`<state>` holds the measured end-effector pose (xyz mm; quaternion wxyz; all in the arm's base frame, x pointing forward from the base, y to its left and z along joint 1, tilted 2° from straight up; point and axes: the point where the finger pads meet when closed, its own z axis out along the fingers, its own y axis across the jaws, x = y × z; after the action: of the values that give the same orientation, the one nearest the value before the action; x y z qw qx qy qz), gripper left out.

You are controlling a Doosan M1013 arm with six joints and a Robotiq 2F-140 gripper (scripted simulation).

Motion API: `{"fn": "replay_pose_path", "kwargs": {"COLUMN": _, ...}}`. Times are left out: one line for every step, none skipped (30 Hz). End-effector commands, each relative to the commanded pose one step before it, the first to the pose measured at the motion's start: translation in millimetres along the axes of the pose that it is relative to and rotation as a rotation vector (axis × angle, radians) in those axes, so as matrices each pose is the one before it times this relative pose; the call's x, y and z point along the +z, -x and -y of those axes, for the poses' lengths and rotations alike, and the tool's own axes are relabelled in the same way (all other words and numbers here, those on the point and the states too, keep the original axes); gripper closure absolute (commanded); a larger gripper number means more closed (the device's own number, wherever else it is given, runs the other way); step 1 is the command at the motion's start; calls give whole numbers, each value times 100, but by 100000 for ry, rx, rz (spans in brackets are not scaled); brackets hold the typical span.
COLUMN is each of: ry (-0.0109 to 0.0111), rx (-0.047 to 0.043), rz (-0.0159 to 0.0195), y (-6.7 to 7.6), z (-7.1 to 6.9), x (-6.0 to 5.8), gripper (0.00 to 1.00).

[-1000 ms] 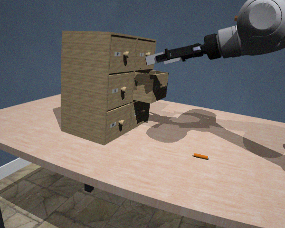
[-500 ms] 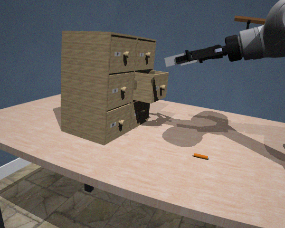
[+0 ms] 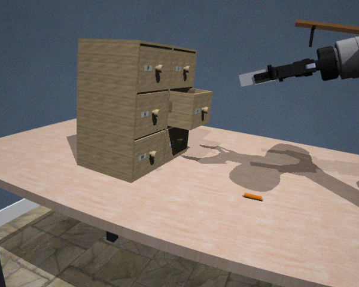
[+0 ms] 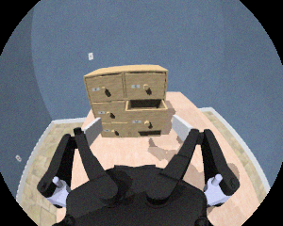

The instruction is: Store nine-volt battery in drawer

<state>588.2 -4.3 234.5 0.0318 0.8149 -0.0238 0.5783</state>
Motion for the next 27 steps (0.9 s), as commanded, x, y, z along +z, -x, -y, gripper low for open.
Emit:
{"fn": "replay_pose_path", "kwargs": {"ry": 7, "rx": 17, "rz": 0, "y": 193, "z": -4, "x": -891, "gripper": 0}}
{"fn": "replay_pose_path", "kwargs": {"ry": 0, "rx": 0, "rz": 0, "y": 96, "z": 0, "x": -321, "gripper": 0}}
{"fn": "replay_pose_path", "kwargs": {"ry": 0, "rx": 0, "rz": 0, "y": 88, "z": 0, "x": -291, "gripper": 0}}
{"fn": "replay_pose_path", "kwargs": {"ry": 0, "rx": 0, "rz": 0, "y": 78, "z": 0, "x": -259, "gripper": 0}}
{"fn": "replay_pose_path", "kwargs": {"ry": 0, "rx": 0, "rz": 0, "y": 69, "z": 0, "x": -229, "gripper": 0}}
{"fn": "replay_pose_path", "kwargs": {"ry": 0, "rx": 0, "rz": 0, "y": 59, "z": 0, "x": -198, "gripper": 0}}
{"fn": "replay_pose_path", "kwargs": {"ry": 0, "rx": 0, "rz": 0, "y": 52, "z": 0, "x": -170, "gripper": 0}}
{"fn": "replay_pose_path", "kwargs": {"ry": 0, "rx": 0, "rz": 0, "y": 42, "z": 0, "x": -141, "gripper": 0}}
{"fn": "replay_pose_path", "kwargs": {"ry": 0, "rx": 0, "rz": 0, "y": 34, "z": 0, "x": -114, "gripper": 0}}
{"fn": "replay_pose_path", "kwargs": {"ry": 0, "rx": 0, "rz": 0, "y": 27, "z": 0, "x": -90, "gripper": 0}}
{"fn": "replay_pose_path", "kwargs": {"ry": 0, "rx": 0, "rz": 0, "y": 20, "z": 0, "x": -67, "gripper": 0}}
{"fn": "replay_pose_path", "kwargs": {"ry": 0, "rx": 0, "rz": 0, "y": 14, "z": 0, "x": -47, "gripper": 0}}
{"fn": "replay_pose_path", "kwargs": {"ry": 0, "rx": 0, "rz": 0, "y": 9, "z": 0, "x": -30, "gripper": 0}}
{"fn": "replay_pose_path", "kwargs": {"ry": 0, "rx": 0, "rz": 0, "y": 5, "z": 0, "x": -16, "gripper": 0}}
{"fn": "replay_pose_path", "kwargs": {"ry": 0, "rx": 0, "rz": 0, "y": 2, "z": 0, "x": -6, "gripper": 0}}
{"fn": "replay_pose_path", "kwargs": {"ry": 0, "rx": 0, "rz": 0, "y": 0, "z": 0, "x": -1, "gripper": 0}}
{"fn": "replay_pose_path", "kwargs": {"ry": 0, "rx": 0, "rz": 0, "y": 0, "z": 0, "x": 0, "gripper": 0}}
{"fn": "replay_pose_path", "kwargs": {"ry": 0, "rx": 0, "rz": 0, "y": 0, "z": 0, "x": 0, "gripper": 0}}
{"fn": "replay_pose_path", "kwargs": {"ry": 0, "rx": 0, "rz": 1, "y": 0, "z": 0, "x": 0, "gripper": 0}}
{"fn": "replay_pose_path", "kwargs": {"ry": 0, "rx": 0, "rz": 5, "y": 0, "z": 0, "x": 0, "gripper": 0}}
{"fn": "replay_pose_path", "kwargs": {"ry": 0, "rx": 0, "rz": 12, "y": 0, "z": 0, "x": 0, "gripper": 0}}
{"fn": "replay_pose_path", "kwargs": {"ry": 1, "rx": 0, "rz": 24, "y": -1, "z": 0, "x": 0, "gripper": 0}}
{"fn": "replay_pose_path", "kwargs": {"ry": 1, "rx": 0, "rz": 38, "y": -1, "z": 0, "x": 0, "gripper": 0}}
{"fn": "replay_pose_path", "kwargs": {"ry": 2, "rx": -1, "rz": 56, "y": -2, "z": -1, "x": 0, "gripper": 0}}
{"fn": "replay_pose_path", "kwargs": {"ry": 3, "rx": -1, "rz": 78, "y": -2, "z": -1, "x": 0, "gripper": 0}}
{"fn": "replay_pose_path", "kwargs": {"ry": 4, "rx": -1, "rz": 102, "y": -3, "z": -1, "x": 1, "gripper": 0}}
{"fn": "replay_pose_path", "kwargs": {"ry": 4, "rx": -1, "rz": 129, "y": -3, "z": -1, "x": 1, "gripper": 0}}
